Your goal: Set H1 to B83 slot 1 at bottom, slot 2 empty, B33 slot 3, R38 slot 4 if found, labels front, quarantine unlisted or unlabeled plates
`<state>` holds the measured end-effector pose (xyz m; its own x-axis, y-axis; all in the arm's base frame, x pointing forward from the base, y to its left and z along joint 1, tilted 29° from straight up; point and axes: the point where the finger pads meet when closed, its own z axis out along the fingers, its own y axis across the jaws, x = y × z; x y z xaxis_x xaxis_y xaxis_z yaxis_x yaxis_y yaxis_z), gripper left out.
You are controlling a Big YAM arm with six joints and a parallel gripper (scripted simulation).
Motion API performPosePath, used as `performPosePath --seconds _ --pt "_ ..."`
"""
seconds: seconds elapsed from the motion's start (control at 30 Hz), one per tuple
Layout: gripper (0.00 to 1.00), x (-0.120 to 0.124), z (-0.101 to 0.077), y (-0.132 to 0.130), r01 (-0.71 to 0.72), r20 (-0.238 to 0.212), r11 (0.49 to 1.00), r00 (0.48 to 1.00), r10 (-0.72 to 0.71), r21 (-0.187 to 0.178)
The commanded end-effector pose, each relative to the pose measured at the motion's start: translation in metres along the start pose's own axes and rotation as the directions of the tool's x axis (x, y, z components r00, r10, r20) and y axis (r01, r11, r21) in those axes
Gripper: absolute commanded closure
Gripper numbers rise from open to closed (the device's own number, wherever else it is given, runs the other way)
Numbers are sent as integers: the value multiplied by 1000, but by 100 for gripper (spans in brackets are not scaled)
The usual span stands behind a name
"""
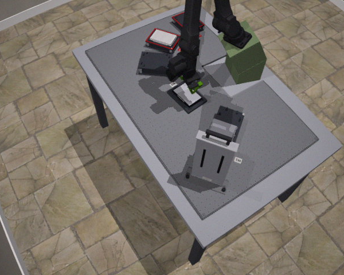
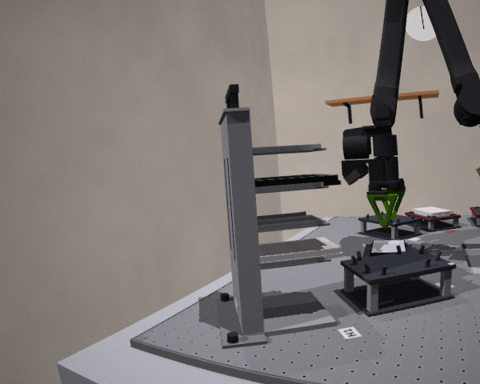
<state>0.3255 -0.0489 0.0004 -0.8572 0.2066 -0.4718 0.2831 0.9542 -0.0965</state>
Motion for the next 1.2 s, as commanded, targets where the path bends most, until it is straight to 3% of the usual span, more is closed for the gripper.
performPosePath --seconds 0.0,0.3,0.8,1.17 --pt "0 -4 -3 1 114 9 993 993 -114 0" --pt "0 -4 -3 1 251 9 968 968 -251 1" --pt "0 -4 -3 1 492 8 871 870 -492 3" --pt "0 -4 -3 1 670 8 742 742 -670 4"
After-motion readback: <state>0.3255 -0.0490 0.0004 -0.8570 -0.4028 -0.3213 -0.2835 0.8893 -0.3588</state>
